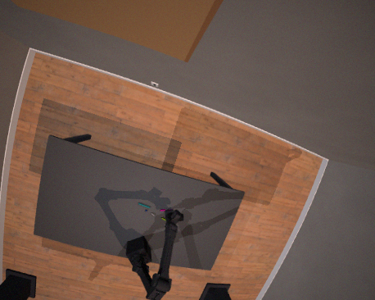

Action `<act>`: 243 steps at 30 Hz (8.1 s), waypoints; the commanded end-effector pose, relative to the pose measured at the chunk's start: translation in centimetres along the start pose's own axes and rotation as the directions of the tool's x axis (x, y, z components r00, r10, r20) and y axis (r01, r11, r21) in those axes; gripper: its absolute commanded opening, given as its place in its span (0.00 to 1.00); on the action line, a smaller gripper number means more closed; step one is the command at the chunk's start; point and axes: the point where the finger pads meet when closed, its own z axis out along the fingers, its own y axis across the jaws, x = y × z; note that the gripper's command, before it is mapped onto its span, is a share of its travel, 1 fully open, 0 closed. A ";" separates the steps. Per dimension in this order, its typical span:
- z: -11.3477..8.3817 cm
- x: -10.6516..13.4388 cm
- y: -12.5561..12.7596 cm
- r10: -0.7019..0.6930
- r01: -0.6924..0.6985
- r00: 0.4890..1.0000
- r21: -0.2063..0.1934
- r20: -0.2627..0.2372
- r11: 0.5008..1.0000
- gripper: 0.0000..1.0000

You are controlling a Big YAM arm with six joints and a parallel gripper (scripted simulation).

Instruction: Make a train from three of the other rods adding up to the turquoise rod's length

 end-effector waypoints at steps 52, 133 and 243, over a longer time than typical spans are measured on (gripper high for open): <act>1.9 -0.5 -0.2 -0.003 0.003 1.000 0.001 0.003 1.000 0.05; -7.0 0.5 -0.2 0.001 0.000 1.000 0.017 -0.011 1.000 1.00; -6.2 1.3 0.4 0.428 -0.428 0.904 0.011 -0.002 0.904 1.00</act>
